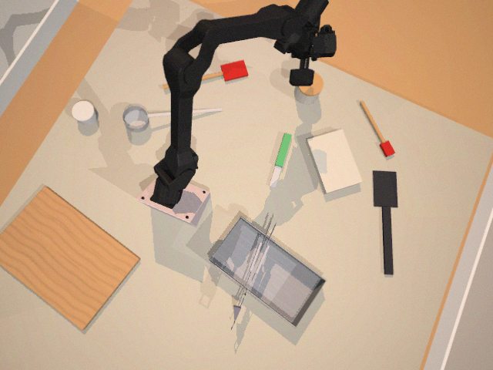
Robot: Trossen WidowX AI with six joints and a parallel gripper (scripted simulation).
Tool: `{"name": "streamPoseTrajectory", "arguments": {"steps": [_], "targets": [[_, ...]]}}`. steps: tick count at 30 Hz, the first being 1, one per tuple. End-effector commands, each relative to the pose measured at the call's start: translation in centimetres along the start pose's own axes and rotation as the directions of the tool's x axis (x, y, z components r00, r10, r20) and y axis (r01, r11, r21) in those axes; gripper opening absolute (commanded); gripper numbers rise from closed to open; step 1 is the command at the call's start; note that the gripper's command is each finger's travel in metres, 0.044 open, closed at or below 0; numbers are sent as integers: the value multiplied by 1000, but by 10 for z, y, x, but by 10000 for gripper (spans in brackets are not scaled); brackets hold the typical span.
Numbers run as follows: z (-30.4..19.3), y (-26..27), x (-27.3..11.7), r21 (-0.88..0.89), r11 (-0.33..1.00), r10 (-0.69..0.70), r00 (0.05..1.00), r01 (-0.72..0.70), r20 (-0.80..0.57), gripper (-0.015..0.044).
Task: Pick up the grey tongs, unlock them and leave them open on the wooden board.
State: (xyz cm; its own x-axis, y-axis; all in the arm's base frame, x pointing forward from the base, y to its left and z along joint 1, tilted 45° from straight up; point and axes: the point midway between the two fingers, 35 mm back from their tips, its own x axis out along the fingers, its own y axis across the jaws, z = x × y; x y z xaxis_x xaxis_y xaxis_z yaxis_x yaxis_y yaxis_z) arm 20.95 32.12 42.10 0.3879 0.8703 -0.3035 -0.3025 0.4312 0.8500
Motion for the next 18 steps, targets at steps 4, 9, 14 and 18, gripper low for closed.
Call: {"name": "streamPoseTrajectory", "arguments": {"steps": [4, 9, 14, 18], "targets": [[43, -106, 34, 132, 961, -242, 970, 241, -8, 440], [65, -178, 38, 247, 895, -374, 927, 371, -38, 440], [81, -251, 30, 372, 797, -479, 873, 475, -88, 440], [88, -308, 15, 477, 697, -541, 829, 536, -140, 440]]}}
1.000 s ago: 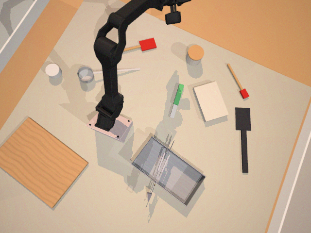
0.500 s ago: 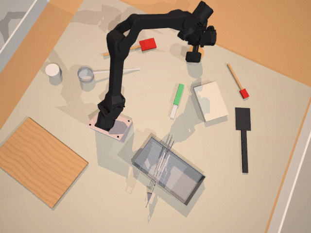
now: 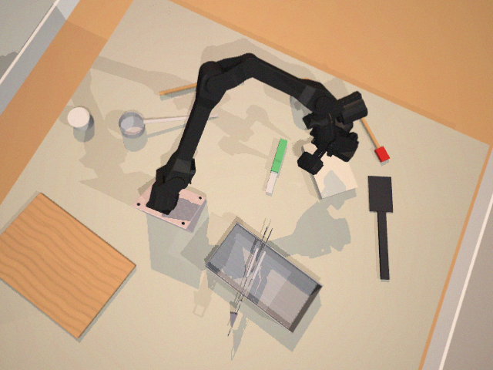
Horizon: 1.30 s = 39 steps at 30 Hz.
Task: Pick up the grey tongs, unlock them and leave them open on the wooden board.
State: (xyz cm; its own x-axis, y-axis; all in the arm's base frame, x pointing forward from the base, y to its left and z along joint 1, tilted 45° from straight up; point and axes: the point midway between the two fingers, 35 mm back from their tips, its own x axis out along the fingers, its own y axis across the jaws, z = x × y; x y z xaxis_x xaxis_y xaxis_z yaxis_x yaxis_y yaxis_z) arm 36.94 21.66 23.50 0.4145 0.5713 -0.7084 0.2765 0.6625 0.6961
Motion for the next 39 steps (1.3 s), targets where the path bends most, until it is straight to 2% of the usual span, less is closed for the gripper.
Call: {"name": "streamPoseTrajectory", "arguments": {"steps": [1, 12, 18, 23, 27, 39], "targets": [[33, -62, 19, 148, 982, -112, 993, 116, -35, 440], [81, -216, 26, 527, 795, -241, 954, 301, -180, 440], [82, -301, 16, 736, 579, -208, 937, 350, -282, 440], [66, -365, 7, 854, 367, -97, 928, 368, -359, 440], [55, -386, 8, 892, 243, -24, 921, 382, -388, 440], [53, -388, 7, 892, 243, -24, 921, 382, -388, 440]]}}
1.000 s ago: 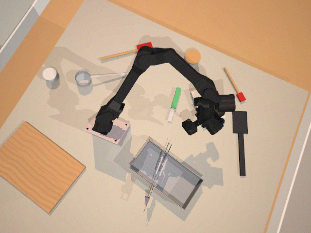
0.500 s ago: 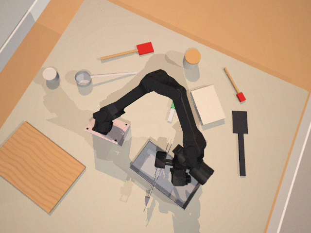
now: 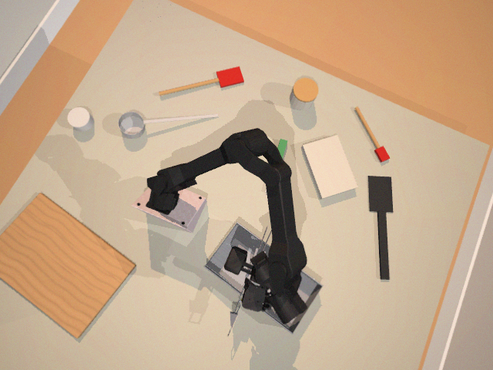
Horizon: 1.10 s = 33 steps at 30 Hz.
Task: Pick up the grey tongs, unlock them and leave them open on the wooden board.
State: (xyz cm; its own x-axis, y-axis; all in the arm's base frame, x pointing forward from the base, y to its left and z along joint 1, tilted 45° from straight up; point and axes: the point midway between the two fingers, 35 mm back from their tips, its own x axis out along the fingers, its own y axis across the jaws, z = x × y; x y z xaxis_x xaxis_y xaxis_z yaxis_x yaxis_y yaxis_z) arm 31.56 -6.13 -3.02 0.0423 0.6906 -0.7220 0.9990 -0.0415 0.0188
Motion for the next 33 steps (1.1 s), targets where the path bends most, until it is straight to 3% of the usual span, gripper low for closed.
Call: {"name": "streamPoseTrajectory", "arguments": {"steps": [1, 33], "targets": [[6, -8, 2, 20, 1000, -4, 1000, 4, -11, 440], [8, -9, 41, 20, 1000, -3, 1000, 3, -10, 440]]}}
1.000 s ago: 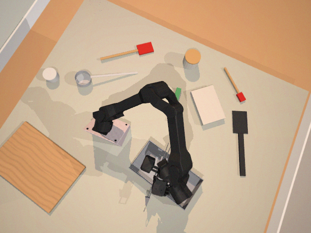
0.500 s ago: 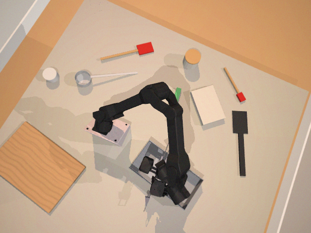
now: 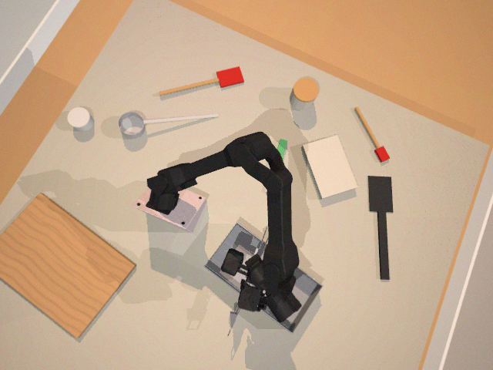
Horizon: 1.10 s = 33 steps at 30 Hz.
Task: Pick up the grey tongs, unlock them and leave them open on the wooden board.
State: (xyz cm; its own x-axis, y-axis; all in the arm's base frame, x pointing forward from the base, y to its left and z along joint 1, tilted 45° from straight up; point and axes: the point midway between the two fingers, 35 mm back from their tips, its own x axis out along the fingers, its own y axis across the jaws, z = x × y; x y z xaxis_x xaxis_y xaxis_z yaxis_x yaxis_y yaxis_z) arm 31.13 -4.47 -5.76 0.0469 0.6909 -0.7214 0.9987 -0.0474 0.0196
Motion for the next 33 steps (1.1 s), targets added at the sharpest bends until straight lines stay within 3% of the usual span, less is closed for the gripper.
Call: {"name": "streamPoseTrajectory", "arguments": {"steps": [1, 25, 33], "targets": [[1, -3, 11, 16, 1000, -8, 1000, 8, -10, 440], [-1, -6, 41, 16, 1000, -8, 1000, 8, -14, 440], [-2, -3, 37, 2, 1000, -3, 1000, 3, -6, 230]]}}
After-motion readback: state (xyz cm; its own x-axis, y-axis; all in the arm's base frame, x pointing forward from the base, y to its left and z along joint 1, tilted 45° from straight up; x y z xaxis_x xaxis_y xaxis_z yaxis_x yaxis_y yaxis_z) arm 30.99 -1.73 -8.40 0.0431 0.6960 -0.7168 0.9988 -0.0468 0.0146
